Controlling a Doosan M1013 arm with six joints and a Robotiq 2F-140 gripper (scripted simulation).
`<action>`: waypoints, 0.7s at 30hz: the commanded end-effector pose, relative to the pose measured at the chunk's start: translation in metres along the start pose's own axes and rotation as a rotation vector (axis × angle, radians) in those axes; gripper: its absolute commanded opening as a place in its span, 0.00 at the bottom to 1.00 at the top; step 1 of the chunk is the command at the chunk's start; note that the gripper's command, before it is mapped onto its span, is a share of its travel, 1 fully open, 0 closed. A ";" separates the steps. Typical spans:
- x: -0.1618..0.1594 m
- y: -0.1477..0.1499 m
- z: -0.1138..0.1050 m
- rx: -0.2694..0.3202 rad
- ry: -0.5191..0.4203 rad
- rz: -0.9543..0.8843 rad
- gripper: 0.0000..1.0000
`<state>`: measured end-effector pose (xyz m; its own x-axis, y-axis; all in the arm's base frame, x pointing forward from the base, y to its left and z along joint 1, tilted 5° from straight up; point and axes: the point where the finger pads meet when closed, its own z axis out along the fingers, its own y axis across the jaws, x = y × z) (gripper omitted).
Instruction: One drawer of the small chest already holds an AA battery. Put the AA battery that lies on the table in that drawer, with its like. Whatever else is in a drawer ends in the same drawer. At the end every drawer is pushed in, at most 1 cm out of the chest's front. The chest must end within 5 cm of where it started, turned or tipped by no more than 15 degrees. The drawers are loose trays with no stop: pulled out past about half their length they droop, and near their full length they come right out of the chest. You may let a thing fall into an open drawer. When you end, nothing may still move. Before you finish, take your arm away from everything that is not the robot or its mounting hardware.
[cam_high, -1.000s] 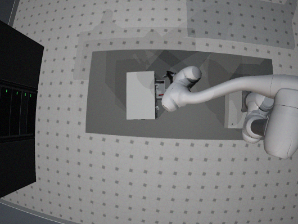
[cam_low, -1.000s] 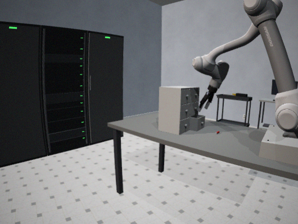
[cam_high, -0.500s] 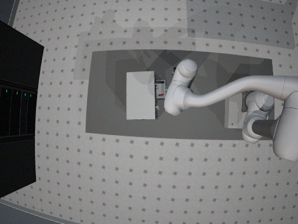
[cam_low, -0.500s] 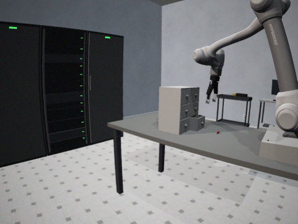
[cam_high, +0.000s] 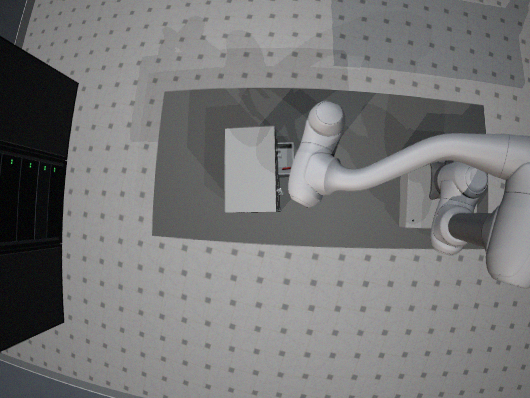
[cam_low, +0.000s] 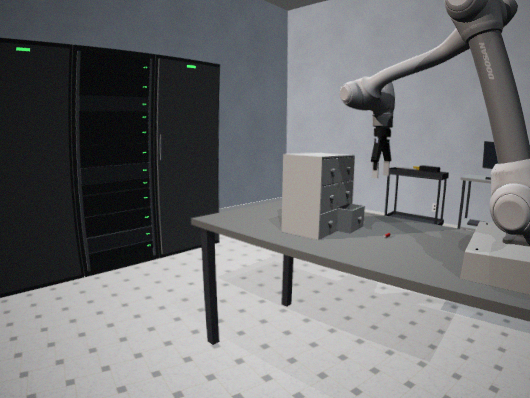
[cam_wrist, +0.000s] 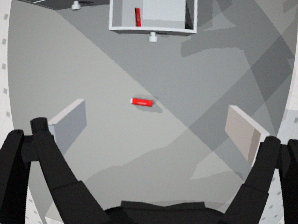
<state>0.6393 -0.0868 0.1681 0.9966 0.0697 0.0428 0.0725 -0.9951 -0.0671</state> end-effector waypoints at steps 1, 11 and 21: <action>0.000 0.000 0.000 0.000 0.000 0.000 1.00; -0.129 -0.005 -0.001 0.000 0.000 0.000 1.00; -0.163 -0.009 0.003 0.000 0.013 0.000 1.00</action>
<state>0.4761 -0.0894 0.1588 0.9964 0.0693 0.0496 0.0726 -0.9951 -0.0672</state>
